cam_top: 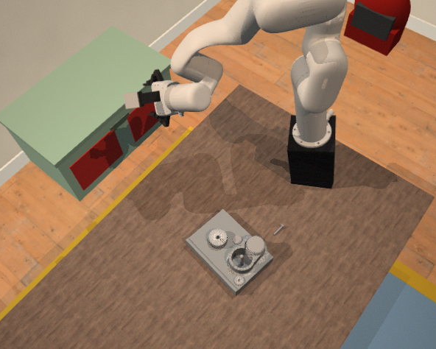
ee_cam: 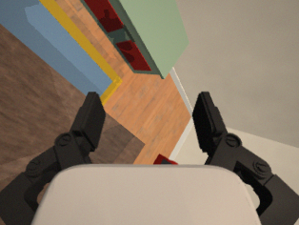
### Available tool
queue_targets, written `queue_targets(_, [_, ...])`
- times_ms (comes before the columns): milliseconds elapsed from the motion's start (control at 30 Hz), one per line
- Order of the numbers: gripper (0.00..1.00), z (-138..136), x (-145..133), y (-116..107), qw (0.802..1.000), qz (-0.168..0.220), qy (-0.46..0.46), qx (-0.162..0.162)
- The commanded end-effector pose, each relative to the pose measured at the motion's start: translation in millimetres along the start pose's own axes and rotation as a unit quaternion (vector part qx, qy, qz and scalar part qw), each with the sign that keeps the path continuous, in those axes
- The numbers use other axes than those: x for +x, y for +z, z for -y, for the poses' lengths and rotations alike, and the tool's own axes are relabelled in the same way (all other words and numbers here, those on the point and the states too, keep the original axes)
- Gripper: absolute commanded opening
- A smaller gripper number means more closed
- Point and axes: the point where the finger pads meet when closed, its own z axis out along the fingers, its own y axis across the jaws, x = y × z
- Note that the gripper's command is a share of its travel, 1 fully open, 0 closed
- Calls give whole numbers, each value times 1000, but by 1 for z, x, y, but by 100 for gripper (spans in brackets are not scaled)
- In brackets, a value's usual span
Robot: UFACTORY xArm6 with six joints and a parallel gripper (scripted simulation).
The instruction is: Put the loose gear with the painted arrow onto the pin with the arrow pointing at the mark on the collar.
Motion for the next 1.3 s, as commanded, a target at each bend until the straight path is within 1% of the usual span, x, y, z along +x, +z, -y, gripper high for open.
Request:
queue_targets(0, [100,-1,1,0,1000,-1,1,-1])
queue_targets(567, [100,-1,1,0,1000,-1,1,0])
queue_targets(633, [100,8,2,-1,1000,2,6,10])
queue_targets(700, [100,36,2,-4,999,11,20,40])
queue_targets(767, [100,84,2,-12,994,31,45,92])
queue_targets(800, [100,102,1,-16,989,46,61,124])
queue_targets(833, [100,113,1,-18,989,46,61,124])
queue_targets(867, [100,130,-2,-24,982,64,78,157])
queue_targets(900, [100,144,-1,-27,982,64,78,157])
queue_targets(933, [100,162,-5,-34,973,86,97,190])
queue_targets(967, [100,176,-5,-37,973,86,97,190])
queue_targets(1000, [100,192,-9,-45,962,110,116,221])
queue_targets(1033, [100,205,-9,-49,962,110,116,221])
queue_targets(1100, [100,205,-9,-49,962,110,116,221])
queue_targets(1133, [100,247,-15,-64,949,136,136,248])
queue_targets(1167, [100,254,-16,-66,949,136,136,248])
queue_targets(1200, [100,269,-22,-76,936,163,155,272])
queue_targets(1233, [100,281,-22,-79,936,163,155,272])
queue_targets(1267, [100,296,-28,-88,922,189,173,290])
